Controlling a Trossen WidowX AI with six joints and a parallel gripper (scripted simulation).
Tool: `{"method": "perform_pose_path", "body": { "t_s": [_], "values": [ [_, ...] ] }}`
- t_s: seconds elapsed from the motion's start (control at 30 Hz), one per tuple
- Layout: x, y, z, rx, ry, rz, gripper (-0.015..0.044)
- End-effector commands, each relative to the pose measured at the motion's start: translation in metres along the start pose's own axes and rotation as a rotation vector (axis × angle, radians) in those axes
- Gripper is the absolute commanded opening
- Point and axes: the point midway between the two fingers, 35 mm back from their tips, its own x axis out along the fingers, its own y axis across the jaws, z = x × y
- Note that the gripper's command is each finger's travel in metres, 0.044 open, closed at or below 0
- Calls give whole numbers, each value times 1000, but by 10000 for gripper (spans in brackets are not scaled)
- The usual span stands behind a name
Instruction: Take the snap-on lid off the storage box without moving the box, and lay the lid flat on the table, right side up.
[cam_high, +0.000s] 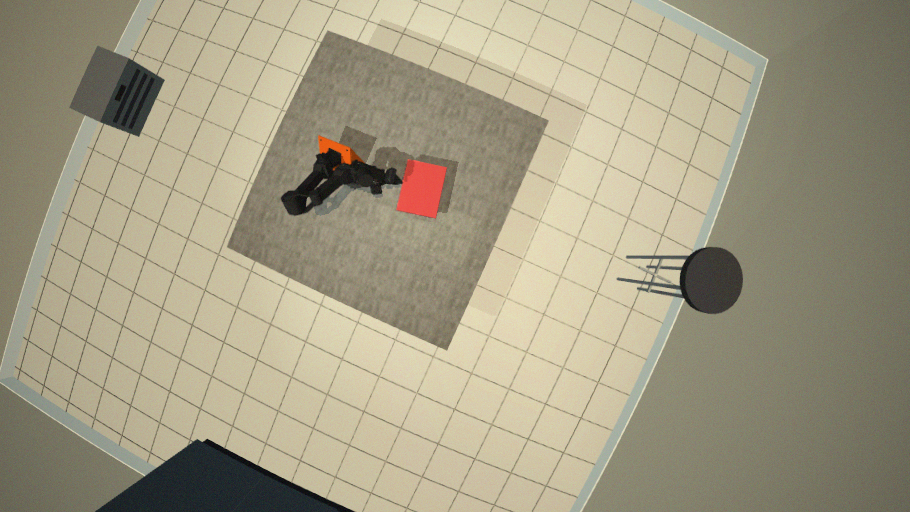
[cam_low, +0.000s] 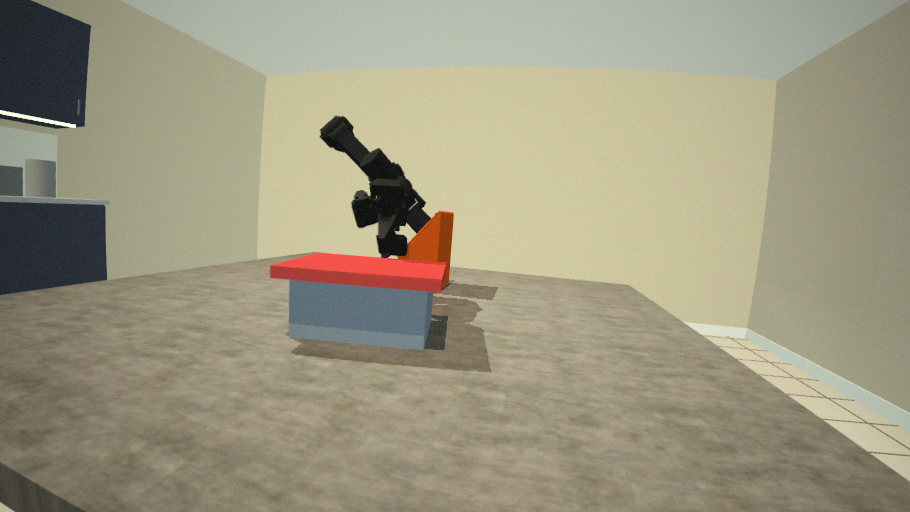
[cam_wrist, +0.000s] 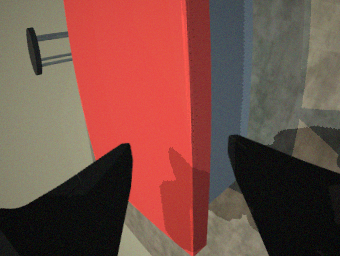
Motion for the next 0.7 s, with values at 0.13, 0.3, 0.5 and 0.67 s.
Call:
{"method": "perform_pose_path", "body": {
  "t_s": [0.13, 0.3, 0.5, 0.67],
  "values": [
    [14, -1, 0, -4, 1, 1, 235],
    [22, -2, 0, -5, 0, 1, 235],
    [31, -3, 0, -5, -2, 3, 235],
    [37, -5, 0, -6, -4, 3, 235]
  ]
}}
